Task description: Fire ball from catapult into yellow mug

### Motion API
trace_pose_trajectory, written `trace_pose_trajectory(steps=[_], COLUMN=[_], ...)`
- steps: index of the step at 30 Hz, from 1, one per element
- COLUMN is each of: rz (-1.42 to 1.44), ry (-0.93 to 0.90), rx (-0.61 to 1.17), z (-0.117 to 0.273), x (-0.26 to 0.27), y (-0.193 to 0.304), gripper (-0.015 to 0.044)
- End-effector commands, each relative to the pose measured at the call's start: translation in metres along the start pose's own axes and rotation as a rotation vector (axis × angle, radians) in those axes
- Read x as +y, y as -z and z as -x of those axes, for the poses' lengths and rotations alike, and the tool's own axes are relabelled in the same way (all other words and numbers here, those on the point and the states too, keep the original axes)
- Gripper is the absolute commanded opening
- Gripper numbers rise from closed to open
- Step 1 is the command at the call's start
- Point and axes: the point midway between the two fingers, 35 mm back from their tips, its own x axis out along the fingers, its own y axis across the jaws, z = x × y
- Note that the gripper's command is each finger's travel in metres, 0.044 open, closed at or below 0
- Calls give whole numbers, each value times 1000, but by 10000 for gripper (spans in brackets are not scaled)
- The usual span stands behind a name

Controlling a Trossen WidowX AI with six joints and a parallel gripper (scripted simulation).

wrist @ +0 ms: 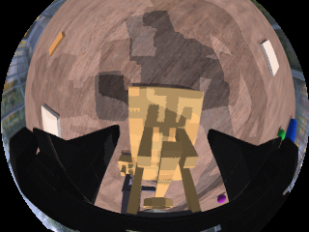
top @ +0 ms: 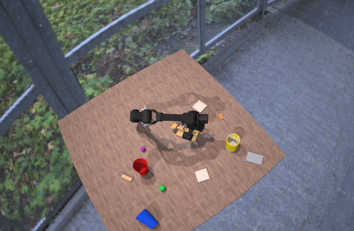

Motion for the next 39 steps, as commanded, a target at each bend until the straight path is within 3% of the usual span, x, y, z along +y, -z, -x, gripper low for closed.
trace_pose_trajectory(steps=[1,6,18,23,27,30,39], rz=[8,8,-1,-1,0,0,4], ry=[5,5,0,0,-1,-1,1], rx=[9,9,2,2,2,2,5], z=[-7,-7,-4,-4,28,46,39], x=[0,0,0,0,0,0,0], y=[3,3,1,1,-1,0,0], gripper=[440,440,125,92,0,0,0])
